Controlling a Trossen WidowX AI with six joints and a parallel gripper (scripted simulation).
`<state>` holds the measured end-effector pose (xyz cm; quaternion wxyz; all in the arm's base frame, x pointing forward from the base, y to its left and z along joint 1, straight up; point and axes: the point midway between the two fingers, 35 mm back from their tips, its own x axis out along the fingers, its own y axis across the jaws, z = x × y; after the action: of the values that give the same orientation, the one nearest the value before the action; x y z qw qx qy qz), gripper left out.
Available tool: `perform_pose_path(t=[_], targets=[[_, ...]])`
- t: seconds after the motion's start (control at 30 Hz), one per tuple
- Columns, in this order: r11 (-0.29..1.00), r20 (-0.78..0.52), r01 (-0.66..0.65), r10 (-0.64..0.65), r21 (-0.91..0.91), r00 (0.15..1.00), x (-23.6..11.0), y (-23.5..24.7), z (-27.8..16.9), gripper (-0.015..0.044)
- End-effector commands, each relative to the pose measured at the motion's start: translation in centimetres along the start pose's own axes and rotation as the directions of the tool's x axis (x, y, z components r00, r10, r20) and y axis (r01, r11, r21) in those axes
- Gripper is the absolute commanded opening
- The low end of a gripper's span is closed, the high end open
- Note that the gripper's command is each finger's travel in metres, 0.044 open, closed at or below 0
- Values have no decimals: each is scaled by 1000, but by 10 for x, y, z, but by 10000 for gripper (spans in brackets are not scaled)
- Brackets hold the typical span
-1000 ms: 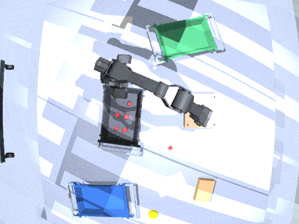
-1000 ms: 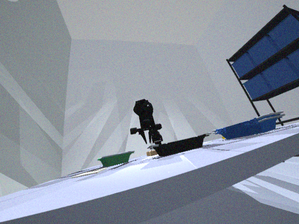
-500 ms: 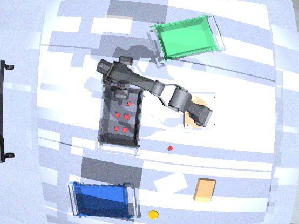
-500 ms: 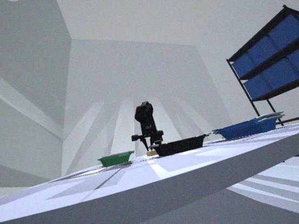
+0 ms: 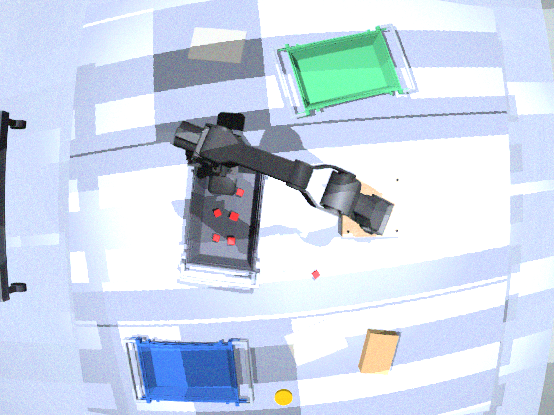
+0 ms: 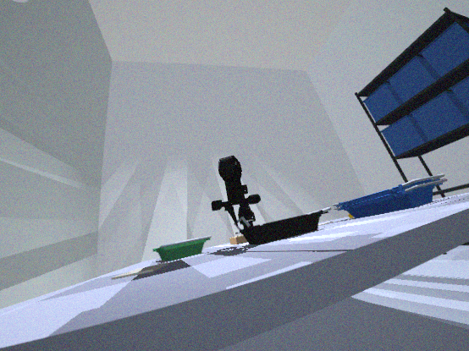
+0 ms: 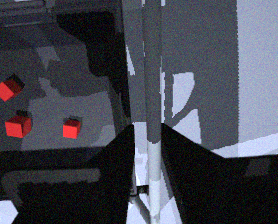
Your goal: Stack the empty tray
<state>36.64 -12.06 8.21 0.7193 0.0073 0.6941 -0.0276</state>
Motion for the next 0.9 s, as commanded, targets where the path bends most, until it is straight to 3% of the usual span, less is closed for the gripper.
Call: perform_pose_path(t=[0.0, 0.3, 0.67, 0.87], targets=[[1000, -6, -19, 19, -15, 1000, 2, 21, 1, 86], [1000, -6, -22, 22, -15, 1000, 22, 51, 0, 86], [1000, -5, -22, 22, -15, 1000, -23, 46, 2, 86], [1000, -8, -28, 28, -15, 1000, -15, 47, 2, 86]])
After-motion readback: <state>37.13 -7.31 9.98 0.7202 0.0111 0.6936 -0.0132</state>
